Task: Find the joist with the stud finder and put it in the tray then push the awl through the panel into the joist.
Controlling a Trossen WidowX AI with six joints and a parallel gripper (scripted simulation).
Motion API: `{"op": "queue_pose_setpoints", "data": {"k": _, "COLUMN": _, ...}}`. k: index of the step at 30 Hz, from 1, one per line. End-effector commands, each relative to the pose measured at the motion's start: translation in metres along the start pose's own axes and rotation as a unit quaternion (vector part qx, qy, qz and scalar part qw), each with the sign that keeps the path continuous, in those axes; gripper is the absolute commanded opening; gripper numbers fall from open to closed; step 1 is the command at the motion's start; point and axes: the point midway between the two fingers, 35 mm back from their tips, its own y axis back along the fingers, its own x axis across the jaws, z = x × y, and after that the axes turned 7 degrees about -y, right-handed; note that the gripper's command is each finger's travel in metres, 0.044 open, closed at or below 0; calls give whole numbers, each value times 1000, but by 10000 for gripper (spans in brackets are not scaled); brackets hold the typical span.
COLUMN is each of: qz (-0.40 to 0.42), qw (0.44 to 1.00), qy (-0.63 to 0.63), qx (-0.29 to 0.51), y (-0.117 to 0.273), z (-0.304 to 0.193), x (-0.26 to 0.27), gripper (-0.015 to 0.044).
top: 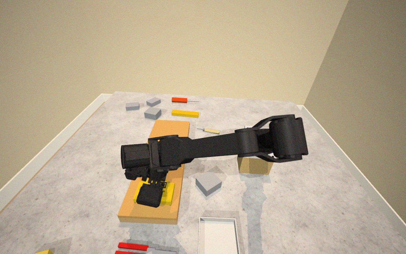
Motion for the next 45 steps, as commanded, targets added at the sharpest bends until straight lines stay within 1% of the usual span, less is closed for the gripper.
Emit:
{"op": "queue_pose_setpoints", "data": {"k": 1, "qz": 10, "qw": 1000, "qy": 10, "qx": 4, "y": 0, "z": -4, "x": 16, "gripper": 0}}
{"op": "queue_pose_setpoints", "data": {"k": 23, "qz": 10, "qw": 1000, "qy": 10, "qx": 4, "y": 0, "z": -4, "x": 14, "gripper": 0}}
{"op": "queue_pose_setpoints", "data": {"k": 45, "qz": 9, "qw": 1000, "qy": 10, "qx": 4, "y": -1, "z": 1, "x": -24, "gripper": 0}}
